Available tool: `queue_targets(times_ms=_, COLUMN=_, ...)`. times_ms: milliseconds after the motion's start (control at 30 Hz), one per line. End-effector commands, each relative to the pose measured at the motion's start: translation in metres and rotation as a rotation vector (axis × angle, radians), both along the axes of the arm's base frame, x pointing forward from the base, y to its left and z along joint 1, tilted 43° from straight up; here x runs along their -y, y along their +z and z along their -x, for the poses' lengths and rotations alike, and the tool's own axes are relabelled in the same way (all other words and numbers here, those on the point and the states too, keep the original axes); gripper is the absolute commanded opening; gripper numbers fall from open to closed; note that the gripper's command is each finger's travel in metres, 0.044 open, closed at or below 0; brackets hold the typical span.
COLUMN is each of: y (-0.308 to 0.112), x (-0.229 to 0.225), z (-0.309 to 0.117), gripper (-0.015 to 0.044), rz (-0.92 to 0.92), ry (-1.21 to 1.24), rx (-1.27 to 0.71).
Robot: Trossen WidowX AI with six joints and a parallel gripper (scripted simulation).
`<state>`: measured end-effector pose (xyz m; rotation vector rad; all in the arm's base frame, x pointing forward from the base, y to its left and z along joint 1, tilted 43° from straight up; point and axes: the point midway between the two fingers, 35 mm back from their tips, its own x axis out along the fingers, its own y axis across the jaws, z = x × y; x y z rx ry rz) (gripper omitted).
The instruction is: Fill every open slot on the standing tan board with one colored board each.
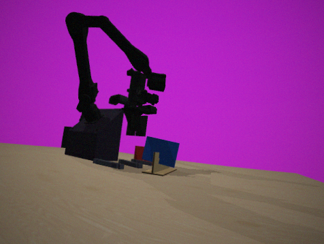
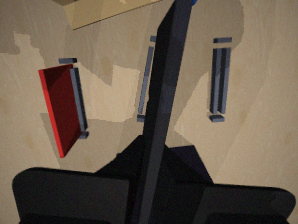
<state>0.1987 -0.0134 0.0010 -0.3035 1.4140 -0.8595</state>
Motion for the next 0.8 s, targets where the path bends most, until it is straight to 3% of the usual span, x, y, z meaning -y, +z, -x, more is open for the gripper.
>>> queue_targets(times_ms=0, y=0.002, x=-0.001, z=-0.012, gripper=0.0, rz=-0.006, ry=0.029, rx=-0.02)
queue_targets(times_ms=767, y=0.007, x=0.006, z=-0.073, gripper=0.0, rz=-0.023, ry=0.198, rx=-0.171)
